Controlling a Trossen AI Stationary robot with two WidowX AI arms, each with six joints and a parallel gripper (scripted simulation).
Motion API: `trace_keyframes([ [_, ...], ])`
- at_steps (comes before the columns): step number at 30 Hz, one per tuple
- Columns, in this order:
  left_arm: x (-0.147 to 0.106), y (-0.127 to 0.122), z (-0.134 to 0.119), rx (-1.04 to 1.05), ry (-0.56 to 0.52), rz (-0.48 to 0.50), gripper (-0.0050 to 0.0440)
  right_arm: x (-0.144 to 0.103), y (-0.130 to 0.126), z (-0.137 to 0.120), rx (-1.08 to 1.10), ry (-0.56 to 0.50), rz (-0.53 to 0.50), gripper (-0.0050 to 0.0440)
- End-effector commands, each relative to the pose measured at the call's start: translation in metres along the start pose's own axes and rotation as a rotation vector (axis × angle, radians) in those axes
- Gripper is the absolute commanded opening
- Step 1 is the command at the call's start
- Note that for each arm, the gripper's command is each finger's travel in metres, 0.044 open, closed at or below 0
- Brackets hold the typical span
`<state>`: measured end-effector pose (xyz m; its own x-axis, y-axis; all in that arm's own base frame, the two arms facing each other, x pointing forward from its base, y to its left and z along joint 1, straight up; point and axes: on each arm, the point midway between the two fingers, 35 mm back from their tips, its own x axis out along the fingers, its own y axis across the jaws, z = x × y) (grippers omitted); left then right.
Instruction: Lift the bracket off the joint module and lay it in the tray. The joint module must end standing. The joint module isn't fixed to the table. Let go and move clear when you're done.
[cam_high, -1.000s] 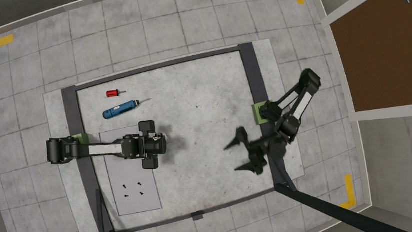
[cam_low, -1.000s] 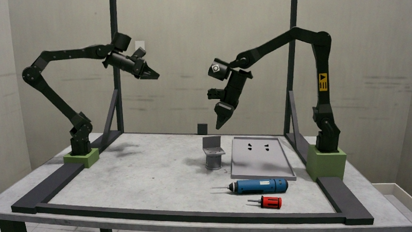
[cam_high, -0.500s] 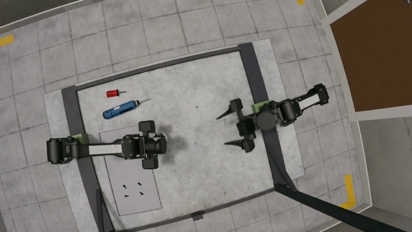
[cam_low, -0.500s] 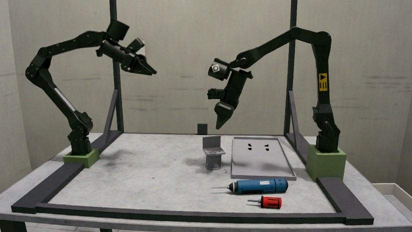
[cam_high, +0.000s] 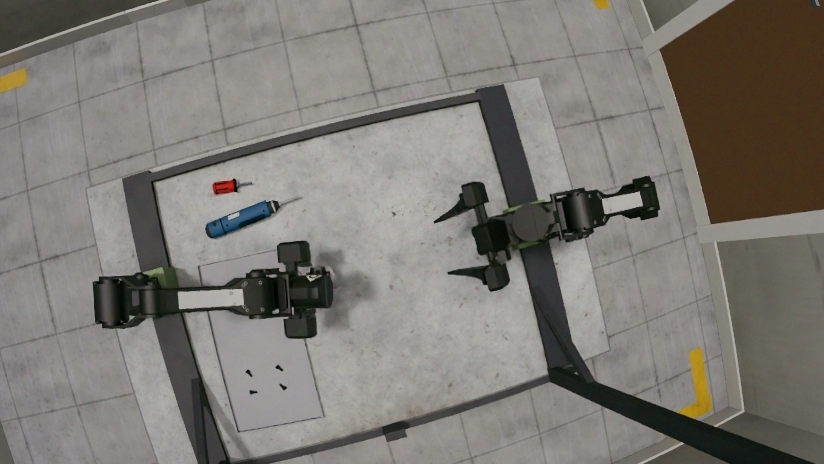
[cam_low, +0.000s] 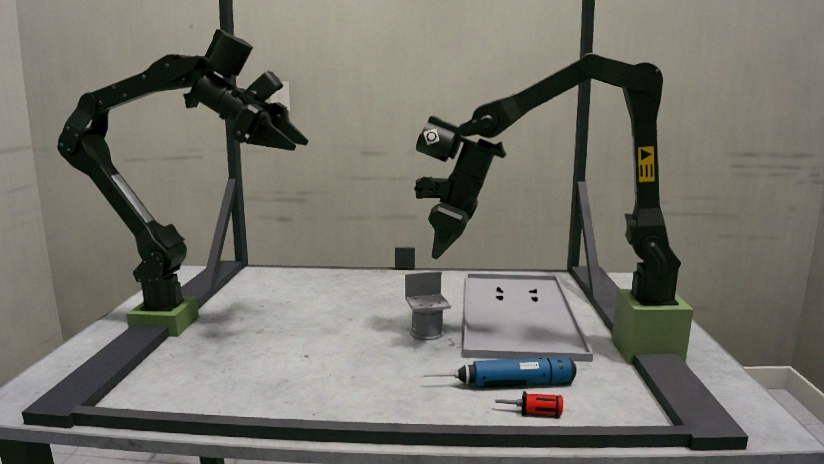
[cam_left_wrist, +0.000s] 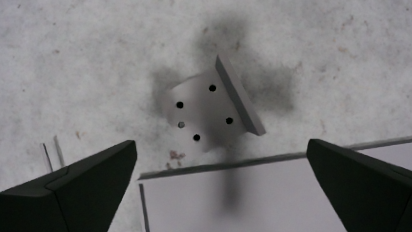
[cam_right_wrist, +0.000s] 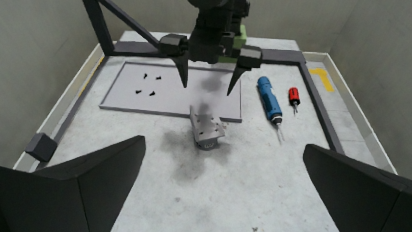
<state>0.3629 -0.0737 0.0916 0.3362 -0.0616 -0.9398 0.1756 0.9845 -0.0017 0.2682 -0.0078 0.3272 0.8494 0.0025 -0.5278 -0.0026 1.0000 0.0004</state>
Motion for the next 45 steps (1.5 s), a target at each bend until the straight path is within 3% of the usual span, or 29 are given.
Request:
trace_keyframes([
  [1, -0.006, 0.001, 0.009, 0.01, -0.025, 0.005, 0.0392, -0.004, 0.0, 0.004, -0.002, -0.015, 0.001, 0.044],
  [7, -0.004, -0.001, 0.013, 0.215, 0.0, 0.004, 0.0248, -0.004, 0.0, 0.004, -0.002, -0.015, 0.001, 0.044],
  [9, -0.004, -0.001, 0.013, 0.215, 0.0, 0.004, 0.0248, -0.004, 0.0, 0.004, -0.002, -0.015, 0.001, 0.044],
  [14, 0.0, -0.004, 0.019, 0.542, 0.039, -0.009, 0.013, -0.004, 0.0, 0.004, -0.002, -0.015, 0.001, 0.044],
  [24, 0.008, -0.007, 0.028, 1.063, 0.094, -0.053, 0.013, -0.004, 0.0, 0.004, -0.002, -0.015, 0.001, 0.044],
  [26, 0.008, -0.007, 0.028, 1.063, 0.094, -0.053, 0.013, -0.004, 0.0, 0.004, -0.002, -0.015, 0.001, 0.044],
  [41, 0.021, -0.013, 0.038, 1.885, 0.143, -0.19, 0.013, -0.004, 0.0, 0.004, -0.002, -0.015, 0.001, 0.044],
  [45, 0.023, -0.013, 0.039, 2.002, 0.144, -0.216, 0.013, -0.004, 0.0, 0.004, -0.002, -0.015, 0.001, 0.044],
])
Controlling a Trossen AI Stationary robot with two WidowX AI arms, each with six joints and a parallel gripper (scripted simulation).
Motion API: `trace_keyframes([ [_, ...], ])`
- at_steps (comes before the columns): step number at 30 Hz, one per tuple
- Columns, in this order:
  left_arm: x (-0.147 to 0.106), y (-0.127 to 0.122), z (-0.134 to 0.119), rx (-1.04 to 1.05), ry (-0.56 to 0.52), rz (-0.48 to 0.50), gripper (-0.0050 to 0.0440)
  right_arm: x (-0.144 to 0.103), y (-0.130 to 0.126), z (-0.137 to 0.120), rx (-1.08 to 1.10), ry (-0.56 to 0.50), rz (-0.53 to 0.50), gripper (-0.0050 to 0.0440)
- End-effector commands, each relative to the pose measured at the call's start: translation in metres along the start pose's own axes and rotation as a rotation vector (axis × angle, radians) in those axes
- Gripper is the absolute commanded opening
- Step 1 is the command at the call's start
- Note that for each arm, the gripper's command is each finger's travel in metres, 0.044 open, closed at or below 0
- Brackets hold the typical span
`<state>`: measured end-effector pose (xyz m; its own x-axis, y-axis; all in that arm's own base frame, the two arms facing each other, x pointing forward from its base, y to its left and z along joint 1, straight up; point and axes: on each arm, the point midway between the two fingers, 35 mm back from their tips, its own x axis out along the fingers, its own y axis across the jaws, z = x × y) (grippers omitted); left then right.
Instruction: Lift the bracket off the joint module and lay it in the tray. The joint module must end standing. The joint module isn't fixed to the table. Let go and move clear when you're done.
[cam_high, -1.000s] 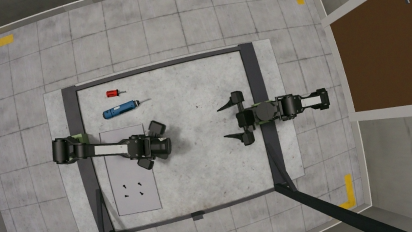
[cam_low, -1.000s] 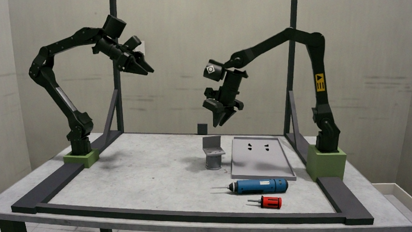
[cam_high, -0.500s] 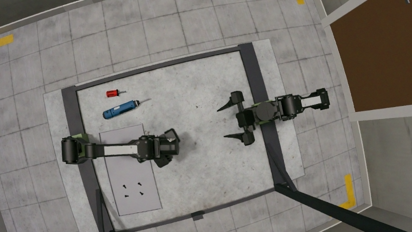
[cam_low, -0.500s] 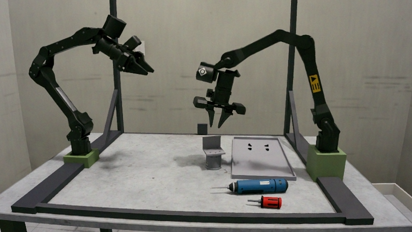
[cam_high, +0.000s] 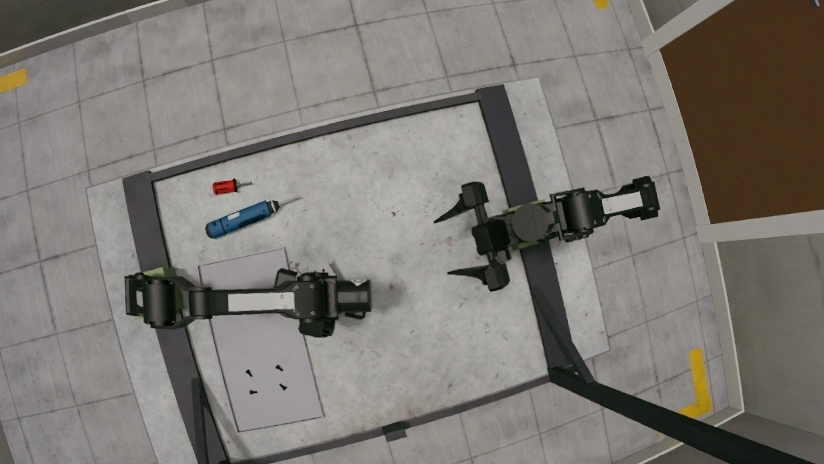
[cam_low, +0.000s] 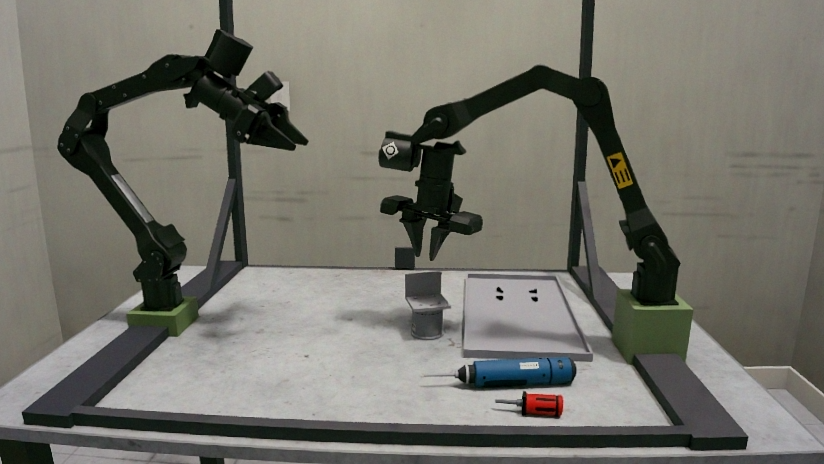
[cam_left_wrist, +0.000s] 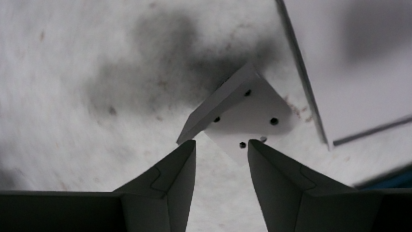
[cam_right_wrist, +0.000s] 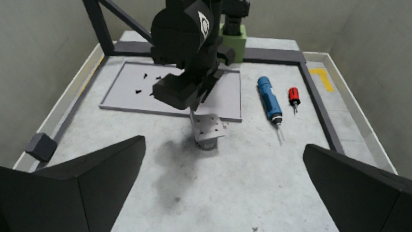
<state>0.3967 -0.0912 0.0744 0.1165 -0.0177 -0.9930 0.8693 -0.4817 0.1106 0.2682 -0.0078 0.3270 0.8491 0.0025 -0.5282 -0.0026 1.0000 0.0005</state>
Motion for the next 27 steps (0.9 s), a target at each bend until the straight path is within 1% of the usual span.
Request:
trace_keyframes([
  [1, -0.007, 0.011, -0.001, 0.177, 0.002, 0.004, 0.013, -0.004, 0.0, 0.005, -0.003, -0.016, 0.001, 0.044],
  [8, 0.0, 0.015, 0.001, 0.562, -0.029, -0.037, 0.013, -0.004, 0.0, 0.005, -0.003, -0.016, 0.001, 0.044],
  [13, 0.004, 0.016, 0.004, 0.731, -0.055, -0.055, 0.013, -0.004, 0.0, 0.005, -0.003, -0.016, 0.001, 0.044],
  [22, 0.007, 0.015, 0.004, 0.784, -0.066, -0.064, 0.013, -0.004, 0.0, 0.005, -0.003, -0.016, 0.001, 0.044],
  [24, 0.017, 0.01, 0.007, 0.781, -0.08, -0.082, 0.013, -0.004, 0.0, 0.005, -0.003, -0.016, 0.001, 0.044],
  [27, 0.026, 0.009, 0.007, 0.779, -0.08, -0.082, 0.013, -0.004, 0.0, 0.005, -0.003, -0.016, 0.001, 0.044],
])
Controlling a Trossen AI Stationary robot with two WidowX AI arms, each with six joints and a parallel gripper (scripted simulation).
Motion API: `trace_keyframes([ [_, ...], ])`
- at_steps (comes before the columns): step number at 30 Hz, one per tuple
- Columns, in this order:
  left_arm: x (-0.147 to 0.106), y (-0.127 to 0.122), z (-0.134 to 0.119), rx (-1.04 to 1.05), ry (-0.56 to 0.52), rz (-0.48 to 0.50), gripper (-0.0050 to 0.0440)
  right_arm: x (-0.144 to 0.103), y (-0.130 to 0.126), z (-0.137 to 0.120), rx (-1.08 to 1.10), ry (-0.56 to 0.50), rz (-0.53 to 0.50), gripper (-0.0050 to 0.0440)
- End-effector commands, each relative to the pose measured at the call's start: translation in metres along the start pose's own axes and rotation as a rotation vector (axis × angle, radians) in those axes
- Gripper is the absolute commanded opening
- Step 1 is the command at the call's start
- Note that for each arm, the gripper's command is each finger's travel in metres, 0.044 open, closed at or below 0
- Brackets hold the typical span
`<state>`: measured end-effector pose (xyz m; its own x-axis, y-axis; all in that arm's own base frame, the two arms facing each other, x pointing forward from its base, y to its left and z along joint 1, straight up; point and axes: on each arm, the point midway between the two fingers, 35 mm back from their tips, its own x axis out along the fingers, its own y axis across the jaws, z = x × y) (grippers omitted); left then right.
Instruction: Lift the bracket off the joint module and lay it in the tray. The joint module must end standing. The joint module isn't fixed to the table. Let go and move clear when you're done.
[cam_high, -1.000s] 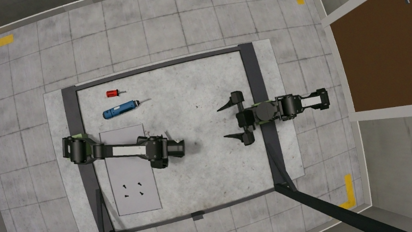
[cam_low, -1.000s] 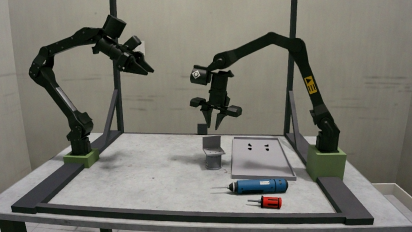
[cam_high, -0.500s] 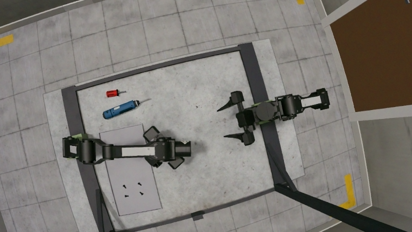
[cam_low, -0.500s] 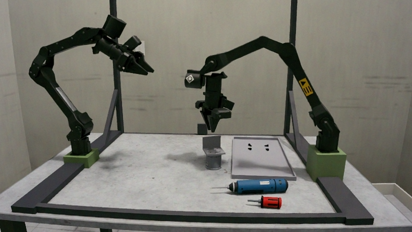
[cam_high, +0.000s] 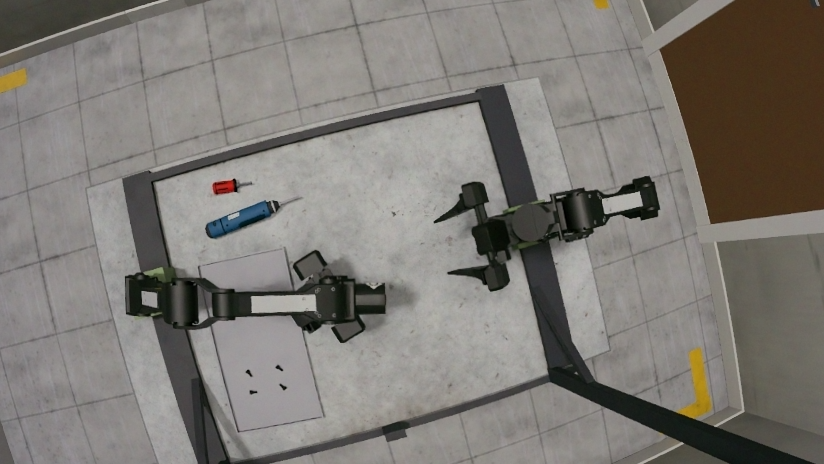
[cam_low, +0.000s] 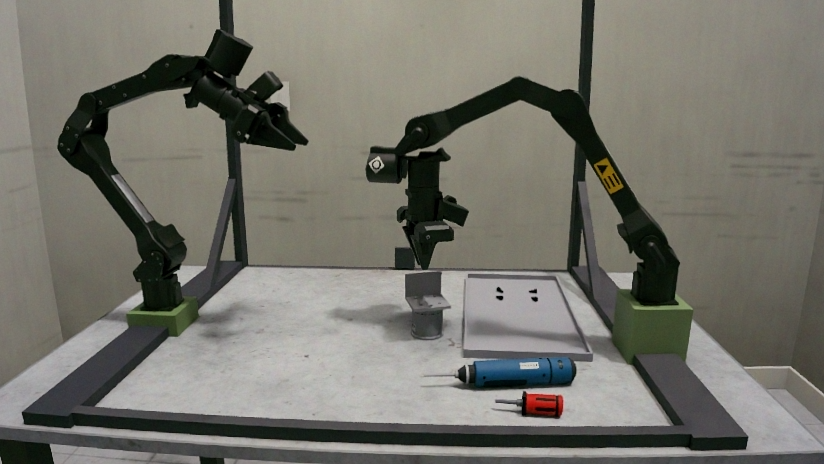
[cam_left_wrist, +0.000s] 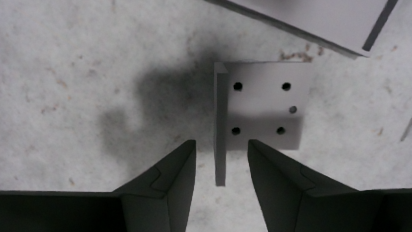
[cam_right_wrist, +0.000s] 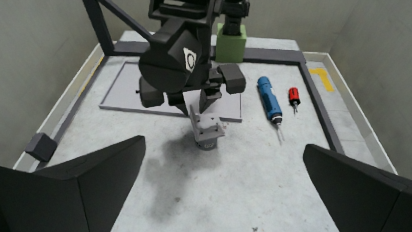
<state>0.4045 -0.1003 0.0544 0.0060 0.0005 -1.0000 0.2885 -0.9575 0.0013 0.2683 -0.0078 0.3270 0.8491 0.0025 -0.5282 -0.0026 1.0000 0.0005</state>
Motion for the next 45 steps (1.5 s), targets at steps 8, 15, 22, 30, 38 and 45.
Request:
trace_keyframes([
  [8, 0.023, 0.001, 0.001, 0.005, -0.002, 0.004, 0.013, -0.004, 0.0, 0.005, -0.003, -0.016, 0.001, 0.044],
  [15, 0.039, 0.001, 0.001, 0.005, -0.002, 0.004, 0.013, -0.004, 0.0, 0.005, -0.003, -0.016, 0.001, 0.044],
  [22, 0.037, 0.003, -0.002, 0.005, 0.016, 0.015, 0.0111, -0.004, 0.0, 0.005, -0.003, -0.016, 0.001, 0.044],
  [30, 0.035, 0.003, -0.003, 0.004, 0.021, 0.015, 0.0051, -0.004, 0.0, 0.005, -0.003, -0.016, 0.001, 0.044],
  [38, 0.031, 0.001, -0.001, 0.005, 0.028, 0.019, 0.0011, -0.004, 0.0, 0.005, -0.003, -0.016, 0.001, 0.044],
  [45, 0.035, 0.002, -0.002, 0.004, 0.021, 0.015, -0.0001, -0.004, 0.0, 0.005, -0.003, -0.016, 0.001, 0.044],
])
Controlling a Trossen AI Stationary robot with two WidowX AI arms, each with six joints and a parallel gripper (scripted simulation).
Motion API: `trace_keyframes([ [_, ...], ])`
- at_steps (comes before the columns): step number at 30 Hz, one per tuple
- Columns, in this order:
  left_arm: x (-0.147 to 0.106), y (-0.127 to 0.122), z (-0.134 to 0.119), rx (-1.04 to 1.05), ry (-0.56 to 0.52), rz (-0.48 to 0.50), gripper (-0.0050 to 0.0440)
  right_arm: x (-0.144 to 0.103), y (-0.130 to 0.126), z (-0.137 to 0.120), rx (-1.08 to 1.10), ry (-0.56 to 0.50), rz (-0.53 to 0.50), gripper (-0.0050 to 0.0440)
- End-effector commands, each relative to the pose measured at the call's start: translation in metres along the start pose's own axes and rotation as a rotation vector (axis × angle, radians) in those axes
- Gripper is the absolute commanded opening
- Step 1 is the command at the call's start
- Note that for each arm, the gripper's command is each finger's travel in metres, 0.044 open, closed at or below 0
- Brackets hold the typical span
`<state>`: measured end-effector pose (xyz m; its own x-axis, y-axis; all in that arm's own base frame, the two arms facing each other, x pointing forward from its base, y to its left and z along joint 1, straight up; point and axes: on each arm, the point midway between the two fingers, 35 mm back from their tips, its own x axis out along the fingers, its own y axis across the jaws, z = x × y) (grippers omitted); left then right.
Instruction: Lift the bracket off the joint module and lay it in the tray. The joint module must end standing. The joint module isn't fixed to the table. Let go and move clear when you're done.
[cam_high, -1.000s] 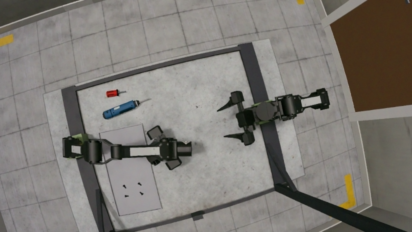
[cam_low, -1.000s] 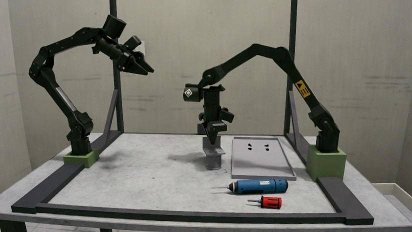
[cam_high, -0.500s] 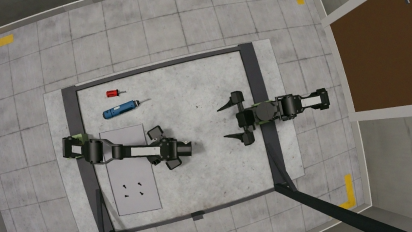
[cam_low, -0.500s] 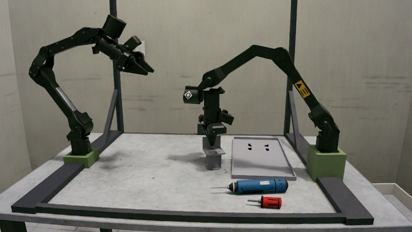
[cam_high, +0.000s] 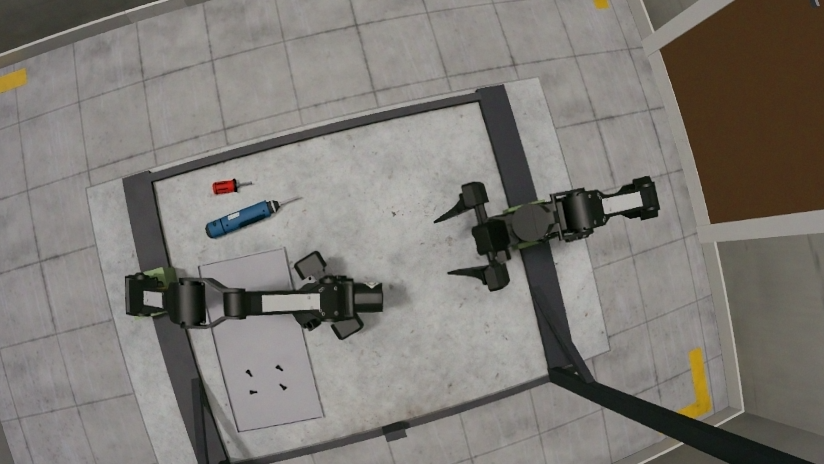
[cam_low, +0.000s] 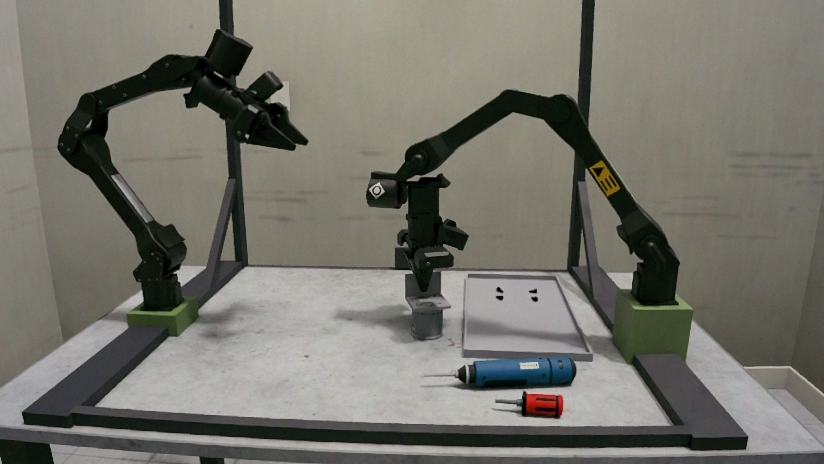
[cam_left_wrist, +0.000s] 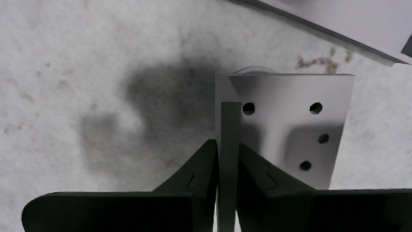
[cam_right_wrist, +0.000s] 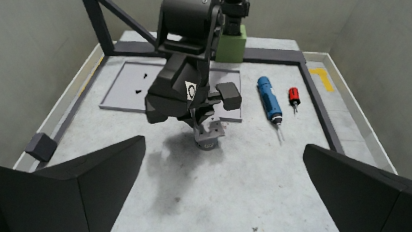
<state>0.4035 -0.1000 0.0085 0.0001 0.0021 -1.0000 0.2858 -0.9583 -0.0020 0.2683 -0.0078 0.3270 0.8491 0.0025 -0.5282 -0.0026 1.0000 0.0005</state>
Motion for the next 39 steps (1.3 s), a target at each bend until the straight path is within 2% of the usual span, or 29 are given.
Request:
trace_keyframes([
  [1, -0.011, 0.003, -0.004, 0.001, 0.027, 0.018, -0.0002, -0.004, 0.0, 0.005, -0.003, -0.016, 0.001, 0.044],
  [11, -0.016, 0.005, -0.007, 0.001, 0.031, 0.021, -0.0005, -0.004, 0.0, 0.005, -0.003, -0.016, 0.001, 0.044],
  [17, -0.034, 0.007, -0.011, 0.001, 0.042, 0.027, -0.005, -0.004, 0.0, 0.005, -0.003, -0.016, 0.001, 0.044],
  [23, -0.05, 0.007, -0.01, 0.001, 0.049, 0.031, -0.005, -0.004, 0.0, 0.005, -0.003, -0.016, 0.001, 0.044],
  [39, -0.047, 0.002, -0.003, 0.001, 0.04, 0.026, -0.005, -0.004, 0.0, 0.005, -0.003, -0.016, 0.001, 0.044],
])
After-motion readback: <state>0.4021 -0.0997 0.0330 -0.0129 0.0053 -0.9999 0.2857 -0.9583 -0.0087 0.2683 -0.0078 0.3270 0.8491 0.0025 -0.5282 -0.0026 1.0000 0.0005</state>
